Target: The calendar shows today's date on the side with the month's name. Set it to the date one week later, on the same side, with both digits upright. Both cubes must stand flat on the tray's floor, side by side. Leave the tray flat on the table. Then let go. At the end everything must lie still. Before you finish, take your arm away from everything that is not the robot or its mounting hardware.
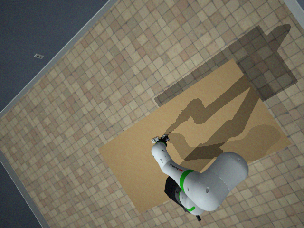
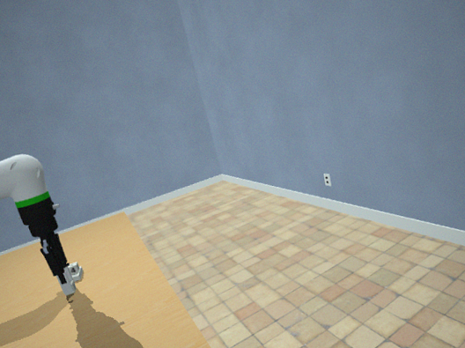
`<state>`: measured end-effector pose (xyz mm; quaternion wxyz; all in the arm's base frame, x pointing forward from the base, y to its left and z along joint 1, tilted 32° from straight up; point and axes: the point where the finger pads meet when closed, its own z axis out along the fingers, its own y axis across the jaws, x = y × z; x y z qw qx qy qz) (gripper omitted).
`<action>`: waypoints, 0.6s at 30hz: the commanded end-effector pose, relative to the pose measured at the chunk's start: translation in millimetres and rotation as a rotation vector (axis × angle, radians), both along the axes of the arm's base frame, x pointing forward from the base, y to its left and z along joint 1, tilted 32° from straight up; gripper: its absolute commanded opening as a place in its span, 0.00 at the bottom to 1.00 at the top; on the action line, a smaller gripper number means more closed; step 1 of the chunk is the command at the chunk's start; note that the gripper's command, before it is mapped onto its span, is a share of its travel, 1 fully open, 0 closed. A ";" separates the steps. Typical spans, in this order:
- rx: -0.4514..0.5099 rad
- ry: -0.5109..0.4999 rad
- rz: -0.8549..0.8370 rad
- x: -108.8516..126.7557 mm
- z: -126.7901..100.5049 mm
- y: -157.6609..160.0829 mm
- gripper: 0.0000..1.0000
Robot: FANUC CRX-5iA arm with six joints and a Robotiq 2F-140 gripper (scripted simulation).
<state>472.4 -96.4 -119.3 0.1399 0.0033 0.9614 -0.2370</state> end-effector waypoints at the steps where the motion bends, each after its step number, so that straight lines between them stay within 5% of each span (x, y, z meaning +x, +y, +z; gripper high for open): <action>1: 0.000 0.000 0.000 0.1 0.0 0.2 0.23; 18: 0.000 0.000 0.000 0.1 0.1 0.2 0.28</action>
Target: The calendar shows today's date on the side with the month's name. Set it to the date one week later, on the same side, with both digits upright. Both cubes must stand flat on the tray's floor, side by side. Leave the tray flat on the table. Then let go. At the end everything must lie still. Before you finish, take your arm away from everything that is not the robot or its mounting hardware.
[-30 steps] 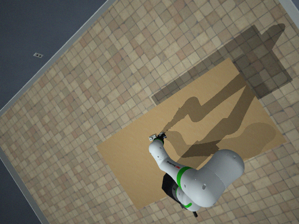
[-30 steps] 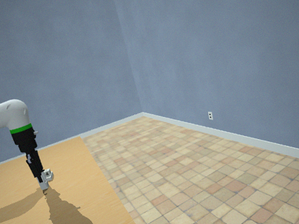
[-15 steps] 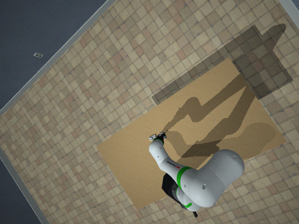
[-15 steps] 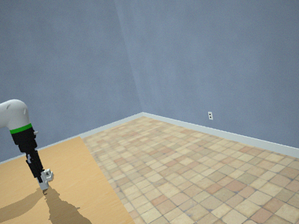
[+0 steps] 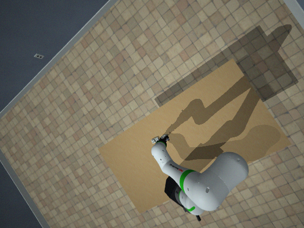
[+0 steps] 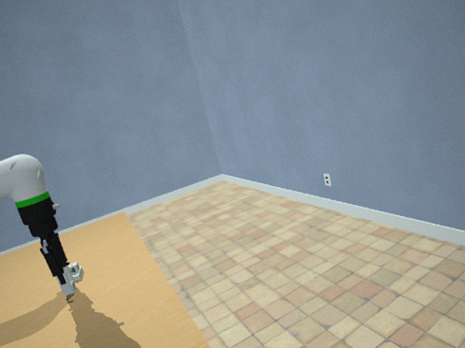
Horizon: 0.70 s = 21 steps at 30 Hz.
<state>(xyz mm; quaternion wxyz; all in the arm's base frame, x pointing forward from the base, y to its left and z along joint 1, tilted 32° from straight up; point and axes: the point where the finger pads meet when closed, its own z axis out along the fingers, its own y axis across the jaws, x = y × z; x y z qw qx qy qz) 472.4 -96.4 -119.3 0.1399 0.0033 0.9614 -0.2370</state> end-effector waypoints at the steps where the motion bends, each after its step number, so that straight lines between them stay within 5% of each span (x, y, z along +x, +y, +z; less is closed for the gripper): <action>1: 0.000 0.000 0.000 0.0 0.2 0.3 0.28; 10: 0.000 0.000 0.000 -3.3 11.0 6.0 0.28; 21: 0.000 0.000 0.000 -17.8 56.9 30.7 0.28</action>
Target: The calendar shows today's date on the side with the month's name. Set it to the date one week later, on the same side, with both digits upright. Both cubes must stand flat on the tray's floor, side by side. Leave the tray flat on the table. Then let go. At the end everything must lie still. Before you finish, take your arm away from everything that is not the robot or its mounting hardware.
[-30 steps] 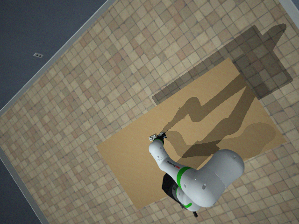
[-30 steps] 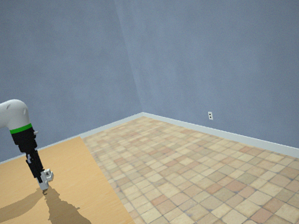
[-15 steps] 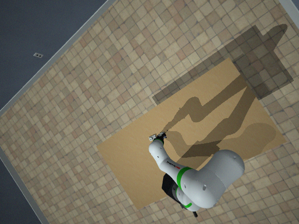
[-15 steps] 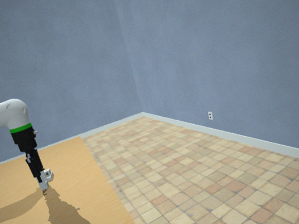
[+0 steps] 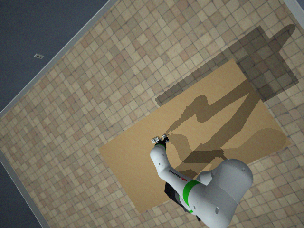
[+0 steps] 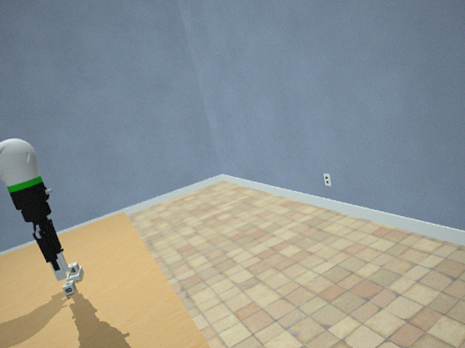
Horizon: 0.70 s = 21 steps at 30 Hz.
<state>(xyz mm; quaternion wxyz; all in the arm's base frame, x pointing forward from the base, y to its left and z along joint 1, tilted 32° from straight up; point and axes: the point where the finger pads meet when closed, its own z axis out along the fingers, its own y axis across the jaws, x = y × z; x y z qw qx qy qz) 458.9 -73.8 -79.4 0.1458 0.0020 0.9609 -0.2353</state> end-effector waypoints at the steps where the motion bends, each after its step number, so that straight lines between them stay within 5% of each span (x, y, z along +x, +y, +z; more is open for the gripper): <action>1: -0.002 0.011 -0.006 -4.3 17.0 8.1 0.28; 12: -0.002 0.011 -0.006 -10.5 36.5 18.7 0.28; 13: -0.002 0.011 -0.006 -10.5 36.5 18.7 1.00; 21: -0.002 0.011 -0.006 -10.5 36.5 18.7 1.00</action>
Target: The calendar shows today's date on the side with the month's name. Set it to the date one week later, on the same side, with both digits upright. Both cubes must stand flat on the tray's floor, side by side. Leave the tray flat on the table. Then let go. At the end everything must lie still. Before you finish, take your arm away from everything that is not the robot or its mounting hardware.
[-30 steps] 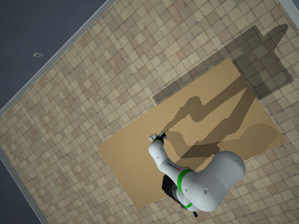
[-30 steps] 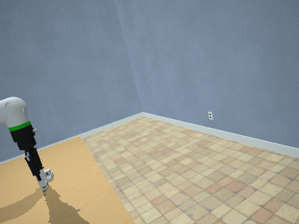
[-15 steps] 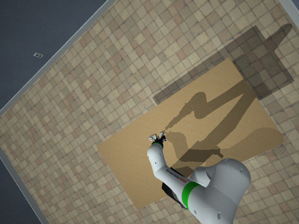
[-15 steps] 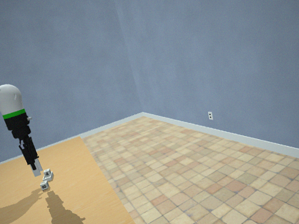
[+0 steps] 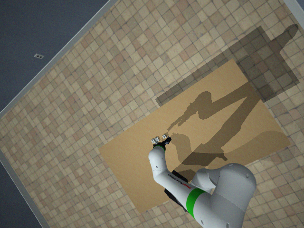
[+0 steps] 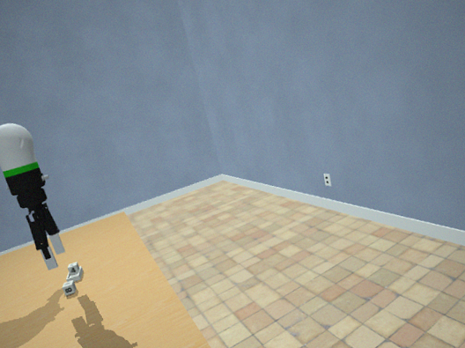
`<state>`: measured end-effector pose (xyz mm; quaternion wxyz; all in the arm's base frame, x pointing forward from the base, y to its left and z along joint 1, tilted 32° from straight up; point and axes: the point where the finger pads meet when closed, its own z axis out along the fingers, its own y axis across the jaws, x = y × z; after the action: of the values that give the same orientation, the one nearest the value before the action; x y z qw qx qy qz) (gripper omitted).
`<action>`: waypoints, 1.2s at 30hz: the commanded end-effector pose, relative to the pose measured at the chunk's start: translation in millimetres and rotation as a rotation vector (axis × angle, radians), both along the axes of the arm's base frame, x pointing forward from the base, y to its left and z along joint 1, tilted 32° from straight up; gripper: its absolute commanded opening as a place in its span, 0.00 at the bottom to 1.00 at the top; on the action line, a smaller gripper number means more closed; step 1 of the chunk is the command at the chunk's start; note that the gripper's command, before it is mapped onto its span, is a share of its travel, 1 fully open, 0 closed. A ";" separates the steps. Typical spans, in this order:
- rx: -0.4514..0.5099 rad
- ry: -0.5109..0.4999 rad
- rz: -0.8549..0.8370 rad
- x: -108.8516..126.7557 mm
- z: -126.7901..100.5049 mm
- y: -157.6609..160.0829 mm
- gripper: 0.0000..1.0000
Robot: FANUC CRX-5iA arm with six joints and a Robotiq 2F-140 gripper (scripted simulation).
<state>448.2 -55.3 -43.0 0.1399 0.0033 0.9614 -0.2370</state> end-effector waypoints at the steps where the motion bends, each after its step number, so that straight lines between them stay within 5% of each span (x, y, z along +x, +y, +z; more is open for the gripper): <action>1: 0.000 0.000 0.000 0.1 0.1 0.2 1.00; 17: 0.009 -0.015 -0.028 0.2 -0.1 0.1 1.00; 36: 0.193 -0.330 -0.613 1.6 -3.1 -1.9 1.00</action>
<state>449.5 -57.0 -45.5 0.1921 0.2827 0.9217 -0.1832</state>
